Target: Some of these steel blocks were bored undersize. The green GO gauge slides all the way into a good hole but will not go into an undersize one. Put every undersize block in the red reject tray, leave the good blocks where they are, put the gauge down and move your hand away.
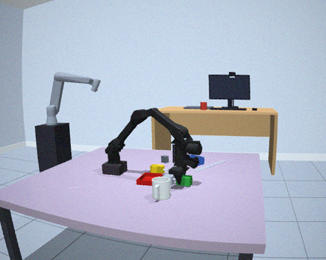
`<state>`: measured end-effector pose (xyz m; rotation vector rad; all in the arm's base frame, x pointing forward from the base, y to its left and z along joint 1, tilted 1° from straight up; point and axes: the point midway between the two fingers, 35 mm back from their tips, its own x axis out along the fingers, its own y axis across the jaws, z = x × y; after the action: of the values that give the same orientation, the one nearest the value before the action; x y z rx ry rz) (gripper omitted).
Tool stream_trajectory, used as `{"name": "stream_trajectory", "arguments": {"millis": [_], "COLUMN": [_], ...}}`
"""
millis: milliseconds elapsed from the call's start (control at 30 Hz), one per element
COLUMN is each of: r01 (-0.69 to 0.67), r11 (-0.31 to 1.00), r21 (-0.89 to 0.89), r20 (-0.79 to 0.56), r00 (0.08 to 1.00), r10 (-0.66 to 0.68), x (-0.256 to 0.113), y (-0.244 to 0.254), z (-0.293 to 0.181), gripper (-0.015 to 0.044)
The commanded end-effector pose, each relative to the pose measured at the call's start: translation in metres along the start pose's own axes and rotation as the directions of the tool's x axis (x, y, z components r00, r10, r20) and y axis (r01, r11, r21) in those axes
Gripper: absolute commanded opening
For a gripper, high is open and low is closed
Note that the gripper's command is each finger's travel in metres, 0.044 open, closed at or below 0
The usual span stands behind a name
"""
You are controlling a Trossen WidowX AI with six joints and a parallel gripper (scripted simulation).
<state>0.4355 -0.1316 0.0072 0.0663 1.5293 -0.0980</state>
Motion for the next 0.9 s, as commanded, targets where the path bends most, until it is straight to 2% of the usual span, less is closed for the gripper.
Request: {"name": "stream_trajectory", "arguments": {"millis": [0,867], "r01": [0.002,0.002], "r11": [1.0,1.0], "r21": [-0.005,-0.005], "r20": [0.007,0.008], "r00": [1.0,1.0], "r10": [-0.002,-0.002], "x": [-0.005,-0.003], "y": [-0.001,0.0], "z": [-0.002,0.011], "gripper": [0.0,0.0]}}
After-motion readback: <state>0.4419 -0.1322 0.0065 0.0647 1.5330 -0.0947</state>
